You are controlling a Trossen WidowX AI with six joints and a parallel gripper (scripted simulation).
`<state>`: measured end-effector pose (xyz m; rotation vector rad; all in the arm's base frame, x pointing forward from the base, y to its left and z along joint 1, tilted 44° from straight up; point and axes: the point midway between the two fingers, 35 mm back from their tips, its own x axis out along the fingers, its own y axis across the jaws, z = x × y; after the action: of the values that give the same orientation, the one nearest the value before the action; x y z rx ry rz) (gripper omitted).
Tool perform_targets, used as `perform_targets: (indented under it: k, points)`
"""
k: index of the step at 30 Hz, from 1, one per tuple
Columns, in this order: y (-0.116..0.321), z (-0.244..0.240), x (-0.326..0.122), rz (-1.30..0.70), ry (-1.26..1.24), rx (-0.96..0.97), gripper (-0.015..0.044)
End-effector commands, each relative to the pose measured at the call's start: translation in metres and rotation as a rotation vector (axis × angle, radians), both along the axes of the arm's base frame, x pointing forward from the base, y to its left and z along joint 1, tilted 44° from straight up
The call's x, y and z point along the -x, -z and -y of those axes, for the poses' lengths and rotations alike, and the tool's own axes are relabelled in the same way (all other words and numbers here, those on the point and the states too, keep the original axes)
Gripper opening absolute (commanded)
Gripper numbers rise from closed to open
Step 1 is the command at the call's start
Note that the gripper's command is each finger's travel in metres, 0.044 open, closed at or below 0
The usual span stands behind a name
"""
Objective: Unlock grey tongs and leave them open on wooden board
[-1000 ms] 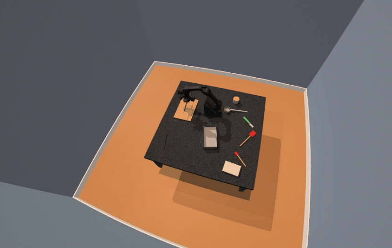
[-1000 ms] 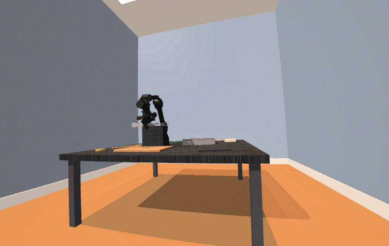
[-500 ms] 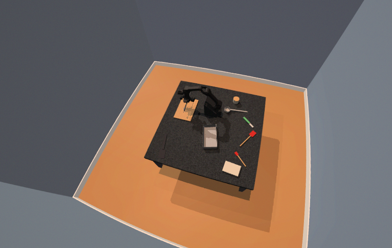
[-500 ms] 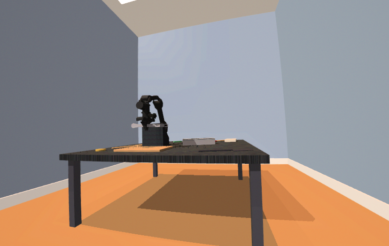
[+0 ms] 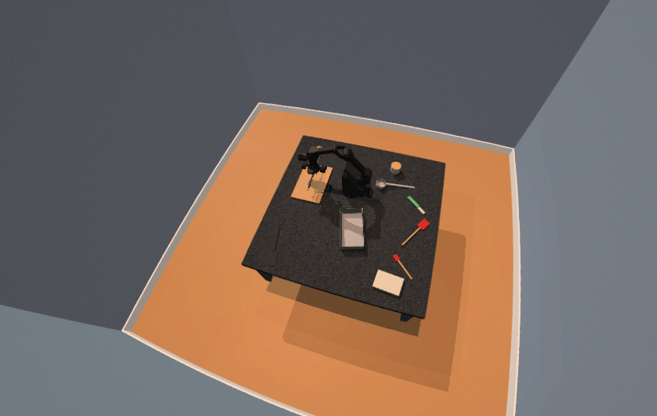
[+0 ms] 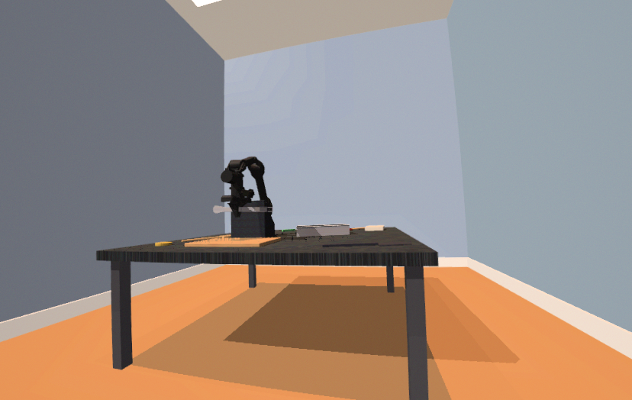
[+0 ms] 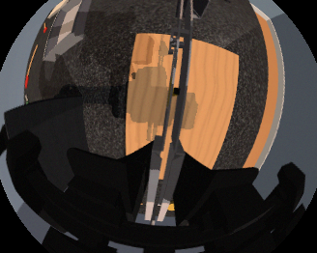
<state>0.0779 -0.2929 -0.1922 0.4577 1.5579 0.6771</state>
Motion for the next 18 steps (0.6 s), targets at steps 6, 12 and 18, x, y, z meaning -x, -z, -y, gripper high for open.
perform_targets:
  k: [6, 12, 18]
  points:
    - [0.011, -0.008, 0.001, -0.003, 0.003, 0.004, -0.015]
    - [0.019, -0.014, 0.002, -0.003, 0.003, 0.004, -0.015]
    - [0.026, -0.021, 0.003, -0.003, 0.003, 0.004, -0.015]
